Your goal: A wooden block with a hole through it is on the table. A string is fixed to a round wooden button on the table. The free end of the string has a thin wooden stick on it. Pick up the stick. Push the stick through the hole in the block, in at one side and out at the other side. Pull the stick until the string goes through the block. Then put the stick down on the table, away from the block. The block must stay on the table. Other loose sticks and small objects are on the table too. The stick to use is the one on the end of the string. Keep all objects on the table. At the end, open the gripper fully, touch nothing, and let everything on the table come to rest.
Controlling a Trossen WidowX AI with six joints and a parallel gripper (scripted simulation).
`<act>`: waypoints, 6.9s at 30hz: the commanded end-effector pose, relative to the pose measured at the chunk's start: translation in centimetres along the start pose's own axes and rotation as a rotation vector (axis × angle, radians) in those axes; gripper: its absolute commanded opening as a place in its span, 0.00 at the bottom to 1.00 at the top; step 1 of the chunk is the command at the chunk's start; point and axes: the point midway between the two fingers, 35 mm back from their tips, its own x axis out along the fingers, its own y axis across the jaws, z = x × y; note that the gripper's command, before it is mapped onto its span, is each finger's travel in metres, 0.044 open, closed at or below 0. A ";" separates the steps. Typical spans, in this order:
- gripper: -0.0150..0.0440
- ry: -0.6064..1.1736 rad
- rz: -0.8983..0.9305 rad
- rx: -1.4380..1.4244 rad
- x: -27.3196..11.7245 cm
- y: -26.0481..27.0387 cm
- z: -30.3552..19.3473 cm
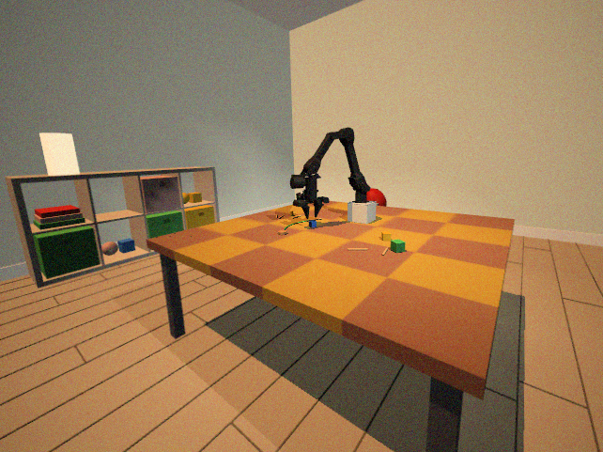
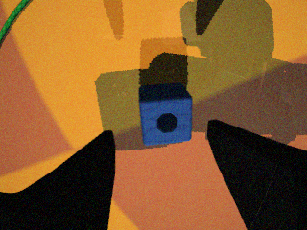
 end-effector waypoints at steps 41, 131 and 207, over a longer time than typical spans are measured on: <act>0.25 0.002 -0.009 0.000 2.7 -0.4 -0.1; 0.57 -0.864 -0.030 0.004 3.4 -0.7 -4.8; 1.00 0.032 -0.012 -2.947 -1.4 -0.6 -3.3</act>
